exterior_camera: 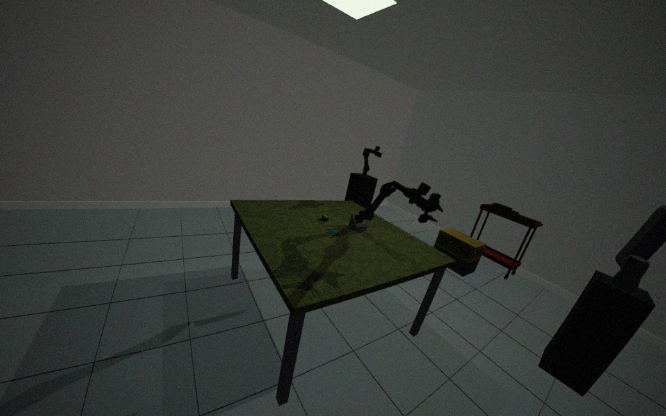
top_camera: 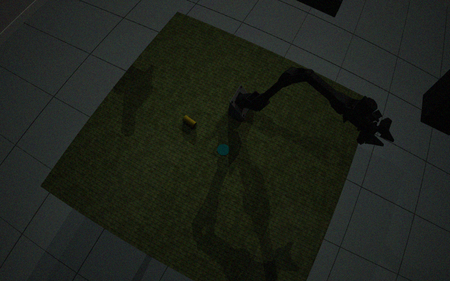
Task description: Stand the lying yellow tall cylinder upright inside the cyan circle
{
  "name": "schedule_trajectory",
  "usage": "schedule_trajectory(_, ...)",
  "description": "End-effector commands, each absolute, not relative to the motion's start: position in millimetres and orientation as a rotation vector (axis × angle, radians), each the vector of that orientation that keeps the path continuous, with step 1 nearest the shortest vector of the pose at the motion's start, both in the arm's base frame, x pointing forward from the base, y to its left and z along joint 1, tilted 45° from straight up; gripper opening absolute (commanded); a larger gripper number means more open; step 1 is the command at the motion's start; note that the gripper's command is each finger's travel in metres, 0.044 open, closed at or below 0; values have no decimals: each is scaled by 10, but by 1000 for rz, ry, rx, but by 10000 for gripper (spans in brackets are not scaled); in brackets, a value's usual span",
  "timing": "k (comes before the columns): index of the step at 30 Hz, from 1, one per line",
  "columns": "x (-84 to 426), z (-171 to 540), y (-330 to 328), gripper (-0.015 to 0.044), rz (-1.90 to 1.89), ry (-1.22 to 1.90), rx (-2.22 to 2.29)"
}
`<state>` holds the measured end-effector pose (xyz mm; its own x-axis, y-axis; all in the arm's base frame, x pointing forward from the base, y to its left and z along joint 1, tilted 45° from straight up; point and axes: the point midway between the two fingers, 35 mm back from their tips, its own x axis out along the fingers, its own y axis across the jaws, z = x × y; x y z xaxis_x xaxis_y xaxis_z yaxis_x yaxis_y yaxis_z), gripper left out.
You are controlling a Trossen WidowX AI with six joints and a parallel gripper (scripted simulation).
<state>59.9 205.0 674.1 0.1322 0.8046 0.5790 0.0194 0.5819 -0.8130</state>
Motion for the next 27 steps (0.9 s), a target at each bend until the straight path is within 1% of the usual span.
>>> schedule_trajectory(1, 924, 6502, 2338, 309, 672, -1252, -924)
schedule_trajectory(14, 2008, 5726, 2729, 309, 682, -973, -1259)
schedule_trajectory(27, 3096, 4807, 2603, 309, 726, -648, -1508)
